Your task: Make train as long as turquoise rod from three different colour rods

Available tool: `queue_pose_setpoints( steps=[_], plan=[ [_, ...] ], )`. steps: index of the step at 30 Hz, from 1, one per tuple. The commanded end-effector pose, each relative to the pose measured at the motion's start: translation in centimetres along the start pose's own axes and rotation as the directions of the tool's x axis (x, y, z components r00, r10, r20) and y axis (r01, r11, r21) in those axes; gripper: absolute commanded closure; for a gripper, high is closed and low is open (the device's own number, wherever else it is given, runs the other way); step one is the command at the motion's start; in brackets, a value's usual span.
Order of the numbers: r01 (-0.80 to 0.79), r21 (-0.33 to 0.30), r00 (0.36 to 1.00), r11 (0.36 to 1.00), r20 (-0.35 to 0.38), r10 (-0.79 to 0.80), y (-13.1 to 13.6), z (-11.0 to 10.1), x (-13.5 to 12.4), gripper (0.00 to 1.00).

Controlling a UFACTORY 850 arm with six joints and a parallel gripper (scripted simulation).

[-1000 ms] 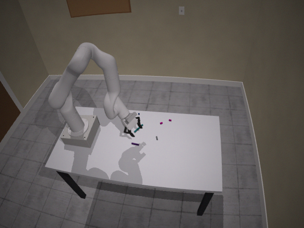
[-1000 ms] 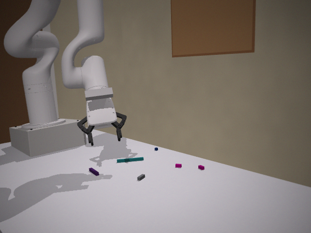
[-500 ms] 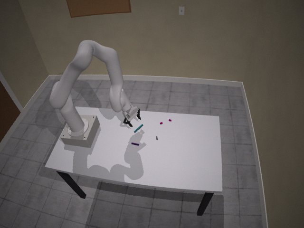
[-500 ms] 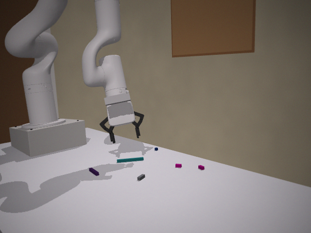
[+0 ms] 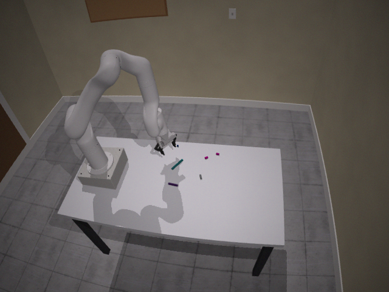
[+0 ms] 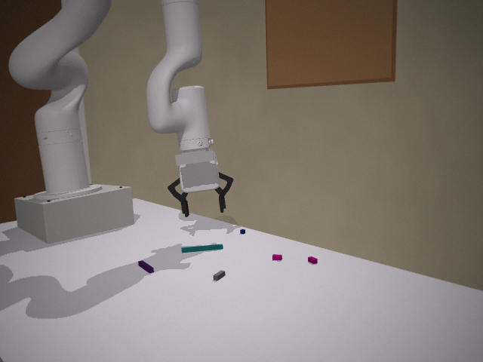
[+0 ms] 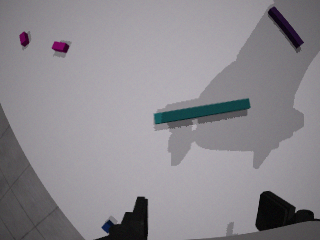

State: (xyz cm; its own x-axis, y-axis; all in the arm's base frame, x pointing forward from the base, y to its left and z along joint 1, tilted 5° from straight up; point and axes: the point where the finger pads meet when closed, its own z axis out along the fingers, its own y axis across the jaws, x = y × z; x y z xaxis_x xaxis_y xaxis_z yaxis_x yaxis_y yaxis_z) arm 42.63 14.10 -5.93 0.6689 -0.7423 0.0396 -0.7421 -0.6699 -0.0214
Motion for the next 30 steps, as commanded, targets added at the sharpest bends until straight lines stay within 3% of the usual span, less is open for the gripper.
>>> queue_pose_setpoints(
  steps=[1,3,4,12,14,30],
  plan=[
    [-0.007,-0.001,1.000,1.000,0.015,0.007,-0.2,0.0,-0.5,0.00],
    [-0.007,-0.001,1.000,1.000,0.015,0.007,-0.2,0.0,-0.5,0.00],
    [-0.021,-0.025,0.999,0.999,0.037,0.022,-0.2,-0.1,-1.8,0.00],
    [-0.021,-0.025,0.999,0.999,0.037,0.022,-0.2,-0.1,-1.8,0.00],
    [-0.041,-0.064,0.997,0.997,0.064,0.045,-0.2,-0.2,-3.6,0.00],
    [-0.041,-0.064,0.997,0.997,0.064,0.045,-0.2,-0.2,-3.6,0.00]
  ],
)
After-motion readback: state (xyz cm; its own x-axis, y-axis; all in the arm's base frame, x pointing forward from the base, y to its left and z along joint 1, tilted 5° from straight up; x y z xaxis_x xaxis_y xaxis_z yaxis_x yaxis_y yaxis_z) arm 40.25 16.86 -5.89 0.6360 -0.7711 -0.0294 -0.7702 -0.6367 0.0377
